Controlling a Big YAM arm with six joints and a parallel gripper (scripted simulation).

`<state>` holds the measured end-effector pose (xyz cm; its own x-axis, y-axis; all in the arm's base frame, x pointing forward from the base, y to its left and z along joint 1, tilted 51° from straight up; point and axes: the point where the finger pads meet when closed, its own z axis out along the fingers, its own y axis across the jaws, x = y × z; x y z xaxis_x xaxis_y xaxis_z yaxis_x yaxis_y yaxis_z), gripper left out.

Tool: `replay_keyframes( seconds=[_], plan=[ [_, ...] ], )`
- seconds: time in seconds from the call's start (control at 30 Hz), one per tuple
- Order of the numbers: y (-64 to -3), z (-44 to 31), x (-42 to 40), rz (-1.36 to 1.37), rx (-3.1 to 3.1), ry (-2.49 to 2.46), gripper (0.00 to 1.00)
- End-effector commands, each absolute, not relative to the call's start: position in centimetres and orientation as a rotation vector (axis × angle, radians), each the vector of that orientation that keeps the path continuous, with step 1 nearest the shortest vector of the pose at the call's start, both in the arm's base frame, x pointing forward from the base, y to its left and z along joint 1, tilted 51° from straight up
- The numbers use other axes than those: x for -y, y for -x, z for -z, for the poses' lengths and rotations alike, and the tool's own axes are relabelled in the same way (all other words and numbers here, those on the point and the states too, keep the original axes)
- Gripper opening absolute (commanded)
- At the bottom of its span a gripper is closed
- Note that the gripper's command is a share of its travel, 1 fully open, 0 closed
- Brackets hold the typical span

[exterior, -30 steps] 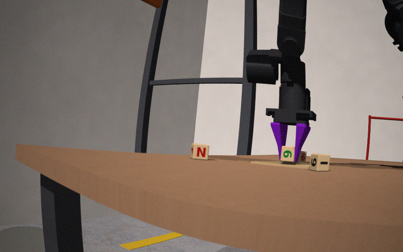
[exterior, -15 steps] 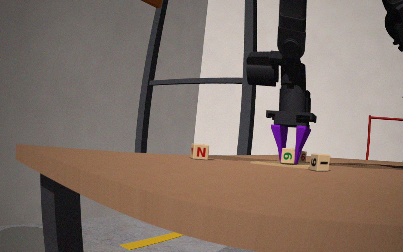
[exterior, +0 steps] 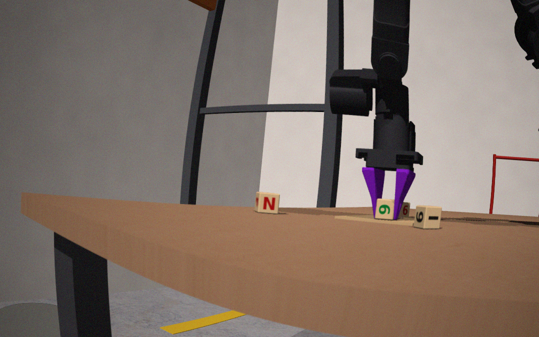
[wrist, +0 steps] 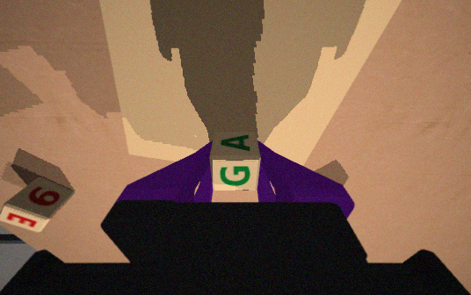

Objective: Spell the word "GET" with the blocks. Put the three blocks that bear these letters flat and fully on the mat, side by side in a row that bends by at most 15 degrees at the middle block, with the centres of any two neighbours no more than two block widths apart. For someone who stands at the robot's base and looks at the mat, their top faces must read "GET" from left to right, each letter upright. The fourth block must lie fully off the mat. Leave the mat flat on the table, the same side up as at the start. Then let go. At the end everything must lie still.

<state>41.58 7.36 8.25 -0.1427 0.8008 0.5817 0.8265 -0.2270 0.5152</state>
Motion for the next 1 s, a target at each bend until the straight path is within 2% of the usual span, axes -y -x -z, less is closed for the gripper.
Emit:
replay_keyframes(
  seconds=[0.0,0.13,0.17,0.23,0.37,0.5,0.53,0.6,0.63,0.9,0.93,0.97],
  plan=[
    [-42.20,-8.83,-7.42,1.366,1.931,2.043,0.26],
    [-42.20,-8.83,-7.42,1.366,1.931,2.043,0.26],
    [-42.20,-8.83,-7.42,1.366,1.931,2.043,0.29],
    [-42.20,-8.83,-7.42,1.366,1.931,2.043,0.29],
    [-42.20,-8.83,-7.42,1.366,1.931,2.043,0.37],
    [-42.20,-8.83,-7.42,1.366,1.931,2.043,0.37],
    [-42.20,-8.83,-7.42,1.366,1.931,2.043,0.41],
    [-42.20,-8.83,-7.42,1.366,1.931,2.043,0.41],
    [-42.20,-8.83,-7.42,1.366,1.931,2.043,0.45],
    [-42.20,-8.83,-7.42,1.366,1.931,2.043,0.45],
    [-42.20,-8.83,-7.42,1.366,1.931,2.043,0.96],
    [-42.20,-8.83,-7.42,1.366,1.931,2.043,0.96]
  ],
)
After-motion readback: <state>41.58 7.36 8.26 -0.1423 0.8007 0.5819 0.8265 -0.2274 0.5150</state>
